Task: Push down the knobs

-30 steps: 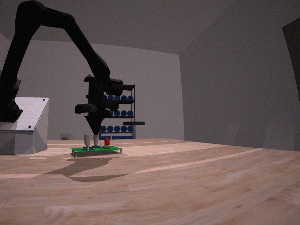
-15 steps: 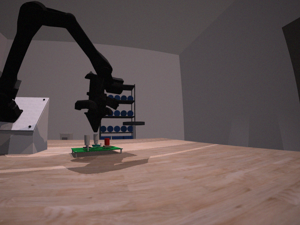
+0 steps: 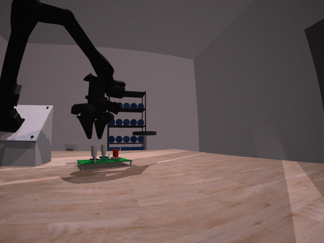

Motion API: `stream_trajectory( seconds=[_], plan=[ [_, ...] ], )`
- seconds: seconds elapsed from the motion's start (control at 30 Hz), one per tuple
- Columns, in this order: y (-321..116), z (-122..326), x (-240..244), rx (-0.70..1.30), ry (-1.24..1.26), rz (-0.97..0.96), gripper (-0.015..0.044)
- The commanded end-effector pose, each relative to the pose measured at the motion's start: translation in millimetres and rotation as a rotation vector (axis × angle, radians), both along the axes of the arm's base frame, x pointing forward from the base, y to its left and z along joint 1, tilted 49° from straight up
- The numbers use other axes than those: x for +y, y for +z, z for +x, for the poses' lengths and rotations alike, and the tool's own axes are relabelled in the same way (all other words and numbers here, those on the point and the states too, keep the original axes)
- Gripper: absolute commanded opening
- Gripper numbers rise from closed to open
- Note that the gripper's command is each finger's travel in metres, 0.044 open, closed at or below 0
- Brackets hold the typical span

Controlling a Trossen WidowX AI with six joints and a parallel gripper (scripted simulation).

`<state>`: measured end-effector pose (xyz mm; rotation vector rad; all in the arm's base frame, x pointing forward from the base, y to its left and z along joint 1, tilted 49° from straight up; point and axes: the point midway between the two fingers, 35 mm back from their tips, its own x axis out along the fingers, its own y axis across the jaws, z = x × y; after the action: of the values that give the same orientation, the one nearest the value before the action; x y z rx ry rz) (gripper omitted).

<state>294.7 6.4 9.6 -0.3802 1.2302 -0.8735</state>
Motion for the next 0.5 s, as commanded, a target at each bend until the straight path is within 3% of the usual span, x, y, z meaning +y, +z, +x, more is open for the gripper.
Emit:
stream_trajectory(
  seconds=[0.0, 0.07, 0.17, 0.47],
  plan=[
    [5, -46, 5, 0.012, 0.005, 0.005, 0.0394],
    [7, -74, 4, 0.012, 0.004, 0.005, 0.044],
    [10, -106, -1, 0.012, 0.001, 0.0, 0.044],
    [10, -108, -1, 0.012, 0.001, 0.0, 0.044]
  ],
)
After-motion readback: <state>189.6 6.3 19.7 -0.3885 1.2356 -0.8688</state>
